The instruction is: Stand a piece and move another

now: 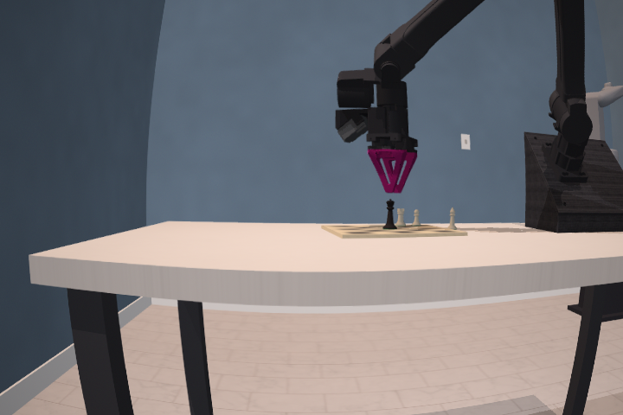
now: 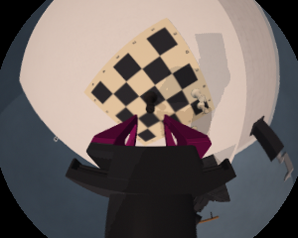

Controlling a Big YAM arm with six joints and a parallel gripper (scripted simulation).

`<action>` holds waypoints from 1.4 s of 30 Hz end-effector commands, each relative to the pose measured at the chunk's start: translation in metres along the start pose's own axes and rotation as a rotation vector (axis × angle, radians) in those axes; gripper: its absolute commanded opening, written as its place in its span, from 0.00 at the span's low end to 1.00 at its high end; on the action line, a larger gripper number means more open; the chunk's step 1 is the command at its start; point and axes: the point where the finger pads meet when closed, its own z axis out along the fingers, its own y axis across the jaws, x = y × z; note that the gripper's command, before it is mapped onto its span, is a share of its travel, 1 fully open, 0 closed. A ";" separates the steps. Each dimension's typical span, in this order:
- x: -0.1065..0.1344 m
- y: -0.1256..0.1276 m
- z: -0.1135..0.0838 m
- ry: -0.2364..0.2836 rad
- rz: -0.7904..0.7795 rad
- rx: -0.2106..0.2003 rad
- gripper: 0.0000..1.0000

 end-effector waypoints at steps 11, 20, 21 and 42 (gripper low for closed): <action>-0.002 0.015 -0.002 -0.006 -0.023 -0.005 0.40; -0.002 0.015 -0.002 -0.006 -0.023 -0.005 0.40; -0.002 0.015 -0.002 -0.006 -0.023 -0.005 0.40; 0.003 0.004 0.029 0.009 -0.005 0.000 0.40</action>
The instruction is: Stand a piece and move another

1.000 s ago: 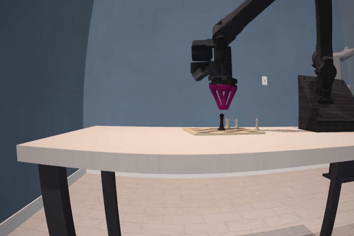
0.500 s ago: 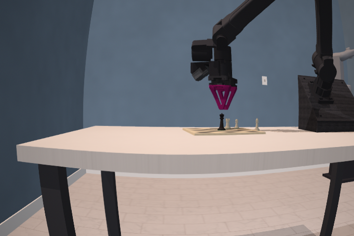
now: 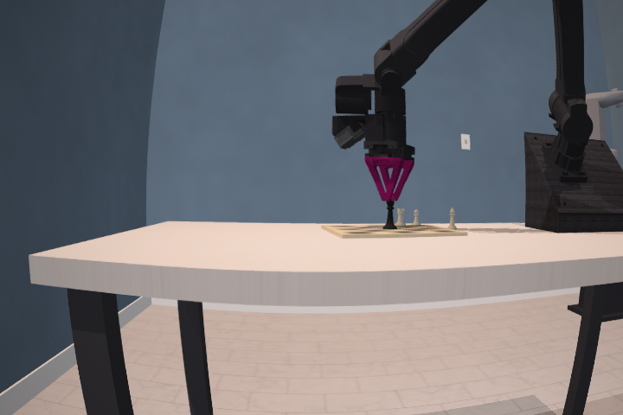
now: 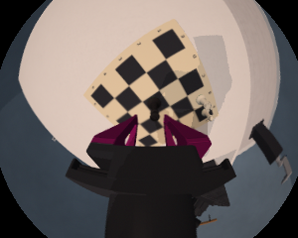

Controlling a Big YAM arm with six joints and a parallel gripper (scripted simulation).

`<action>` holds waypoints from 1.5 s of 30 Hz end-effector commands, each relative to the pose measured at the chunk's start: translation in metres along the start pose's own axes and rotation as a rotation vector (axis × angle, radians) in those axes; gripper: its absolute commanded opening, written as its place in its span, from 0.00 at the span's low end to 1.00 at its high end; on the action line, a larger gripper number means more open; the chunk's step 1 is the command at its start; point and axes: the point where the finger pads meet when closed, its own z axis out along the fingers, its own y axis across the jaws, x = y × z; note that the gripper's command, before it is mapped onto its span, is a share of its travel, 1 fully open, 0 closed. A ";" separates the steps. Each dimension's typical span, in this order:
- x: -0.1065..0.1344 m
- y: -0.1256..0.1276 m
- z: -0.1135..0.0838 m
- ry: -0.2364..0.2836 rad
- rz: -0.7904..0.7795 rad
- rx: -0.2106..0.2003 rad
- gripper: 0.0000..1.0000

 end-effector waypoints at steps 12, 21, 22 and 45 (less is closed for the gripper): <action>0.008 -0.003 0.032 0.024 0.017 0.007 0.40; 0.010 -0.004 0.032 0.030 0.019 0.010 0.40; 0.010 -0.004 0.032 0.030 0.019 0.010 0.40; 0.010 -0.004 0.032 0.030 0.019 0.010 0.40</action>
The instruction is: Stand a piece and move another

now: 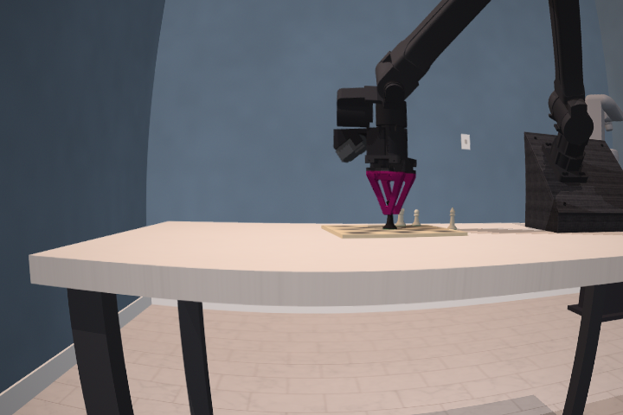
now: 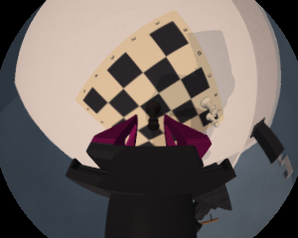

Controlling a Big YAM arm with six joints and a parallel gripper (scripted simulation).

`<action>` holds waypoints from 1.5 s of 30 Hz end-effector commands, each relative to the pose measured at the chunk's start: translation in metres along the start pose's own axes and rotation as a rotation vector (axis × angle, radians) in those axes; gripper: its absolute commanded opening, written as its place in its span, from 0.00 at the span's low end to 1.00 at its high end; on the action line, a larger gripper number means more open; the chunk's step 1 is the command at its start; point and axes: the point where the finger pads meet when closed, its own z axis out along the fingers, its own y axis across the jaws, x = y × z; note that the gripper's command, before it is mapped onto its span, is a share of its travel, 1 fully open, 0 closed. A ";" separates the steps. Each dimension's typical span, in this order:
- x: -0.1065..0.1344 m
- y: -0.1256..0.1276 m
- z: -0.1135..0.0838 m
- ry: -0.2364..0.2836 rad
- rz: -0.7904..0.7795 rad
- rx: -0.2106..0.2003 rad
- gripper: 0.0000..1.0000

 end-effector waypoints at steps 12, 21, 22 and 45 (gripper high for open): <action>0.007 -0.001 0.009 0.020 0.005 0.006 0.00; 0.007 -0.001 0.009 0.020 0.005 0.006 0.00; 0.007 -0.001 0.009 0.020 0.005 0.006 0.00; 0.000 -0.001 -0.017 -0.014 0.002 -0.010 0.00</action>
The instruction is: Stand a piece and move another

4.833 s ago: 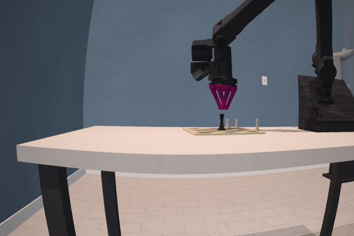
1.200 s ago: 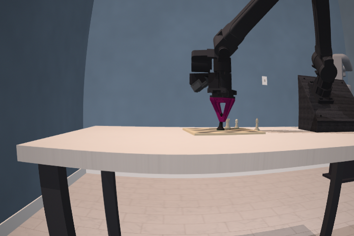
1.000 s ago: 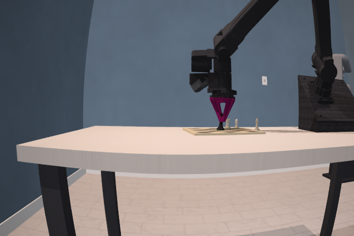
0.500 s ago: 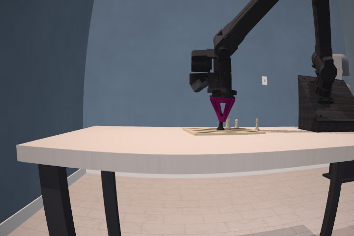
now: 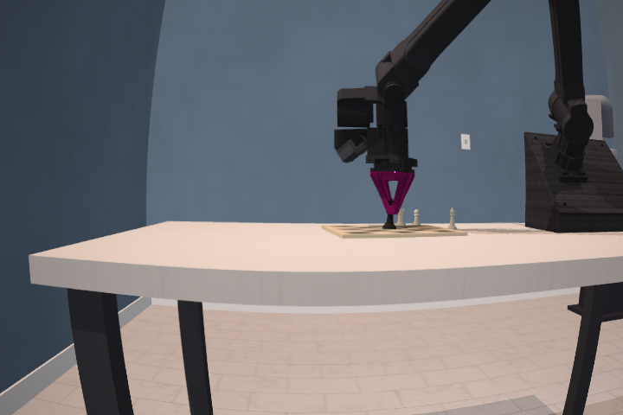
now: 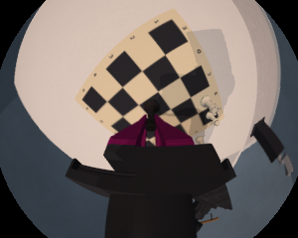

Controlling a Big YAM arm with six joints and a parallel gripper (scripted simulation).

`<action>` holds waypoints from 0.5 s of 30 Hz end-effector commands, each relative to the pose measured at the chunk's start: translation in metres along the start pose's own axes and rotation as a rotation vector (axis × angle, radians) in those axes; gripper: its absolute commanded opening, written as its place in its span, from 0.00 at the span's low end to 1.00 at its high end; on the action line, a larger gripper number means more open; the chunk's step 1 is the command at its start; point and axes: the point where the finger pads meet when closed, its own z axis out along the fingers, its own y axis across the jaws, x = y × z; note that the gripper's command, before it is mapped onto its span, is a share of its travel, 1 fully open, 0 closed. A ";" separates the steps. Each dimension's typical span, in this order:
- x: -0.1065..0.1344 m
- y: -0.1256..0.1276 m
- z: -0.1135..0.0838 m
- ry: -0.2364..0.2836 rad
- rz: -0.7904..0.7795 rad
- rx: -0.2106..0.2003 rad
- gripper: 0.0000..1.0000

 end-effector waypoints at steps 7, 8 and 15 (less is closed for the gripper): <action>-0.016 0.011 -0.069 -0.050 -0.028 -0.018 0.00; -0.016 0.011 -0.077 -0.051 -0.029 -0.017 0.00; -0.016 0.003 -0.101 -0.031 -0.009 -0.010 0.00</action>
